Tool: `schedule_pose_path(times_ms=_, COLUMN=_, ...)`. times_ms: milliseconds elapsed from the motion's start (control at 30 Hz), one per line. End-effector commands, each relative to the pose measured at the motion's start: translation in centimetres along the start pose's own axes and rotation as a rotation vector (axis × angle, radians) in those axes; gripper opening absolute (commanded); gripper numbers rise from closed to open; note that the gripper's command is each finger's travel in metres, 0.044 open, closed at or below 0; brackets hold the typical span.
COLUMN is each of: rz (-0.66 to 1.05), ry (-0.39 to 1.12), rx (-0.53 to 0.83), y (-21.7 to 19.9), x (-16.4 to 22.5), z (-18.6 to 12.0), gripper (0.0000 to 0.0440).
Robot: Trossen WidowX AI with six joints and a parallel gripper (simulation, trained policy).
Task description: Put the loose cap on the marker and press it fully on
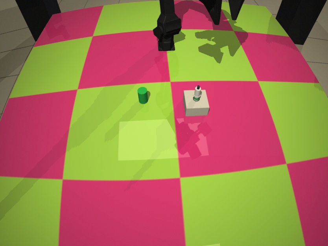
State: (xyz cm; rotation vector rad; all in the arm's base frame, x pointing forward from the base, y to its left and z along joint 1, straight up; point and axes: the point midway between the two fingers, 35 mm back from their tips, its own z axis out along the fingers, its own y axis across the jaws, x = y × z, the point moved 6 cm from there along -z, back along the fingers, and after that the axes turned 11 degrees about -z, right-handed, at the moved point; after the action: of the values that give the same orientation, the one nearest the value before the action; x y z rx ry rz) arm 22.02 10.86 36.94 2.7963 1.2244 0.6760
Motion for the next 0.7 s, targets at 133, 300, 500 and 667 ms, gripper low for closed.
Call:
schedule_pose_path(times_ms=133, rz=0.035, ry=-0.041, rx=0.007, y=1.4, x=-0.2, z=1.0, gripper=0.0334)
schedule_pose_path(times_ms=300, rz=0.063, ry=-0.067, rx=0.008, y=2.4, x=-0.4, z=1.5, gripper=0.0334)
schedule_pose_path(times_ms=500, rz=0.096, ry=-0.096, rx=0.009, y=3.6, x=-0.8, z=2.2, gripper=0.0333)
schedule_pose_path(times_ms=667, rz=0.123, ry=-0.119, rx=0.010, y=4.7, x=-1.1, z=2.7, gripper=0.0333)
